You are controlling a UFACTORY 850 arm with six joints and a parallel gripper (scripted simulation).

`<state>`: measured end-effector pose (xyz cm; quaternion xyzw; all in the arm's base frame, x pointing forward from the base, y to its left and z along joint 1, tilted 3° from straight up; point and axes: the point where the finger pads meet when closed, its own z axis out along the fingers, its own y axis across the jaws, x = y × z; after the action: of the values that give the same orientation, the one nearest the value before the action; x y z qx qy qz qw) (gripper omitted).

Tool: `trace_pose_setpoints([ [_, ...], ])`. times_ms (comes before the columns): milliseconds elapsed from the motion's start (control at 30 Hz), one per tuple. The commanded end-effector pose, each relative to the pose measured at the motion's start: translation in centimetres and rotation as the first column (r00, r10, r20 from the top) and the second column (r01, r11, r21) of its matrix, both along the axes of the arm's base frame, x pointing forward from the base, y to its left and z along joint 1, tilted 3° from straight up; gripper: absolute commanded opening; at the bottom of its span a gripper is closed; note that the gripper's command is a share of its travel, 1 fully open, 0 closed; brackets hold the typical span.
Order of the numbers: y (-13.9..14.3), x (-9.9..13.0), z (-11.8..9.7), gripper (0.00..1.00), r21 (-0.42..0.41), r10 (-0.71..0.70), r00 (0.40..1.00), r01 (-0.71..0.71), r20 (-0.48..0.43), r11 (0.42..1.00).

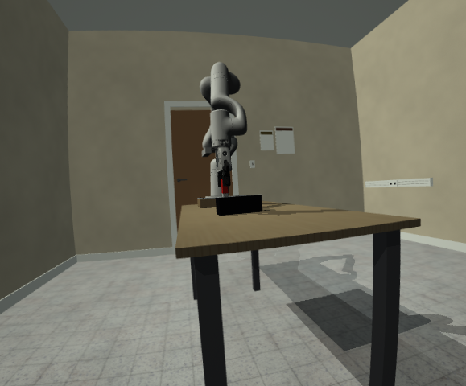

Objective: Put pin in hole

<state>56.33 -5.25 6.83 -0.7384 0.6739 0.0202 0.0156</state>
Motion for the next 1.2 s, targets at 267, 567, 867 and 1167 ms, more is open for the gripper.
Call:
trace_pose_setpoints([
  [267, -0.1, 0.1, 1.3, 1.00, 0.000, 0.000, 1.000, 0.000, 0.002, 1.000],
  [567, -0.1, 0.1, 1.3, 1.00, 0.000, 0.000, 1.000, 0.000, 0.002, 1.000],
  [867, -0.1, 0.1, 2.5, 1.00, 0.000, 0.000, 1.000, 0.000, 0.002, 1.000],
  [1167, -0.1, 0.1, 2.5, 1.00, 0.000, 0.000, 1.000, 0.000, 0.002, 1.000],
])
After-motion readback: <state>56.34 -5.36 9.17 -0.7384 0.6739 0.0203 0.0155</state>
